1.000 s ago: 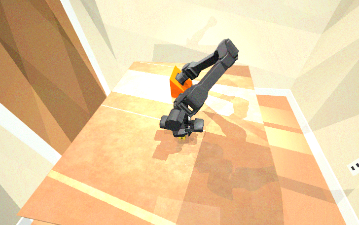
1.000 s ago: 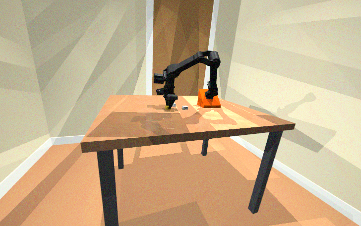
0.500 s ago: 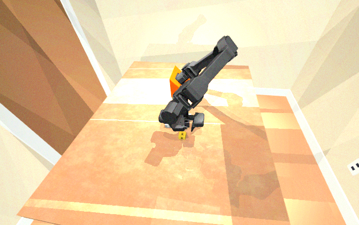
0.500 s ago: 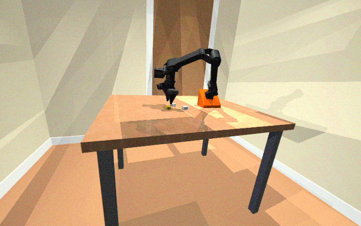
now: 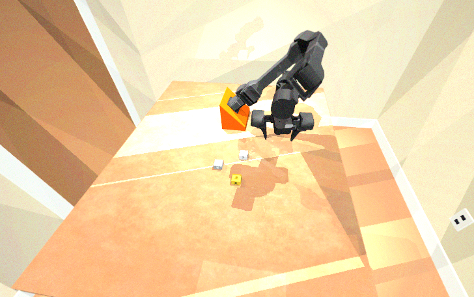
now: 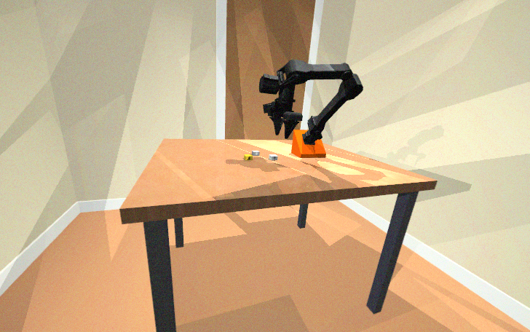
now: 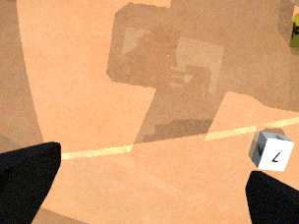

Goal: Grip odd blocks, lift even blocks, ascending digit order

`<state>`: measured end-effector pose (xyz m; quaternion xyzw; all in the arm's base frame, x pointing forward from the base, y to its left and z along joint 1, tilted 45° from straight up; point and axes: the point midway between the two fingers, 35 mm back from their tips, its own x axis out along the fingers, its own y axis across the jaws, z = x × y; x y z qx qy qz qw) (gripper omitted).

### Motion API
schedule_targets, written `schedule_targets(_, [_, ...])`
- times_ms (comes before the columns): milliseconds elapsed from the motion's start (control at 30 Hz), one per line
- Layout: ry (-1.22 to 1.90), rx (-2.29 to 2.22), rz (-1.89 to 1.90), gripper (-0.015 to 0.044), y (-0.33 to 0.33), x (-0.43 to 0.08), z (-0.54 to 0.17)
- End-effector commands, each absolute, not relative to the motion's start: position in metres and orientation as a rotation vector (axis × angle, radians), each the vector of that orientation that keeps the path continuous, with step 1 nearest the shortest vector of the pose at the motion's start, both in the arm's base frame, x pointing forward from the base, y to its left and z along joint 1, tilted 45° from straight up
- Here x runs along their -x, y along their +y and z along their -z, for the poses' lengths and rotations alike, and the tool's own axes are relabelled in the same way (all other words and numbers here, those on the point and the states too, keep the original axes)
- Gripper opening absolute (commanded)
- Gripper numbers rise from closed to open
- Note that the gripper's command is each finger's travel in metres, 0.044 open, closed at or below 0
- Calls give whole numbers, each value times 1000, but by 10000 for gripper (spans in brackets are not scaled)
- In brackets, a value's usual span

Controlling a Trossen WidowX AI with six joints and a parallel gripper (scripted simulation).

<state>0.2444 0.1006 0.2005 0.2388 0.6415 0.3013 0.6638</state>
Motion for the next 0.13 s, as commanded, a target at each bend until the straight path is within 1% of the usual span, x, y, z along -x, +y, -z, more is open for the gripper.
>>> schedule_targets(0, [1478, -559, -673, 400, 102, -232, -202])
schedule_targets(100, [1478, -559, -673, 400, 102, -232, -202])
